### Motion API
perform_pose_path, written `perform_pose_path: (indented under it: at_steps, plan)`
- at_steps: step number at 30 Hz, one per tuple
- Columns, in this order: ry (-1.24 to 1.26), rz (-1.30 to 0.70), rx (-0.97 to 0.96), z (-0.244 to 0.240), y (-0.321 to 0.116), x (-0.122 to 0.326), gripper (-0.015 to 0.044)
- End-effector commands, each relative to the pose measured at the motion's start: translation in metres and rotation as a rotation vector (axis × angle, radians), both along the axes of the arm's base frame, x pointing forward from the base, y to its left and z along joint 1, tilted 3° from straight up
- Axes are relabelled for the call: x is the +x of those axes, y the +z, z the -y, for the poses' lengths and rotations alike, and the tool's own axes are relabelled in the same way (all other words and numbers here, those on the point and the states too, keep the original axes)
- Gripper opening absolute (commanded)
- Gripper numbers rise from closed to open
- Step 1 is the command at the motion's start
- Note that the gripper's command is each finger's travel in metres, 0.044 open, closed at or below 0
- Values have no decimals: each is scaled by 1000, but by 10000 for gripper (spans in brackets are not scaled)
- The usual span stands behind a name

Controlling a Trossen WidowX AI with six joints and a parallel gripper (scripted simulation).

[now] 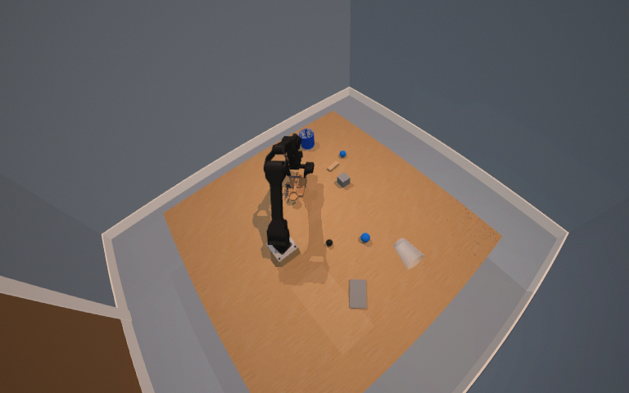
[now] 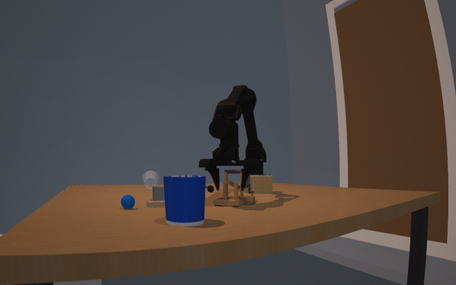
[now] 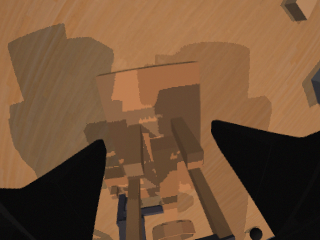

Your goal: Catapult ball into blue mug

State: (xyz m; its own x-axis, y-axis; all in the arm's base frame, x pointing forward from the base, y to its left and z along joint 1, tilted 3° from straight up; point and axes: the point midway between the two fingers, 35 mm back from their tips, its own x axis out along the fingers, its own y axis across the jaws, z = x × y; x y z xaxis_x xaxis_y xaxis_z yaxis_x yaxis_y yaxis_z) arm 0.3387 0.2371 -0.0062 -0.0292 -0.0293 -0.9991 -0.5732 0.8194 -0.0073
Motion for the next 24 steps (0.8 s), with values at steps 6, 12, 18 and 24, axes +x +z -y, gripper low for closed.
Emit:
perform_pose_path:
  at_steps: [6, 12, 18, 24]
  plan:
    - [0, 17, 12, -2, 90, 1, 440]
    - [1, 25, 17, -3, 85, 4, 440]
    - [1, 56, 40, -3, 139, 2, 440]
    - [-70, 46, 10, 50, 114, 17, 300]
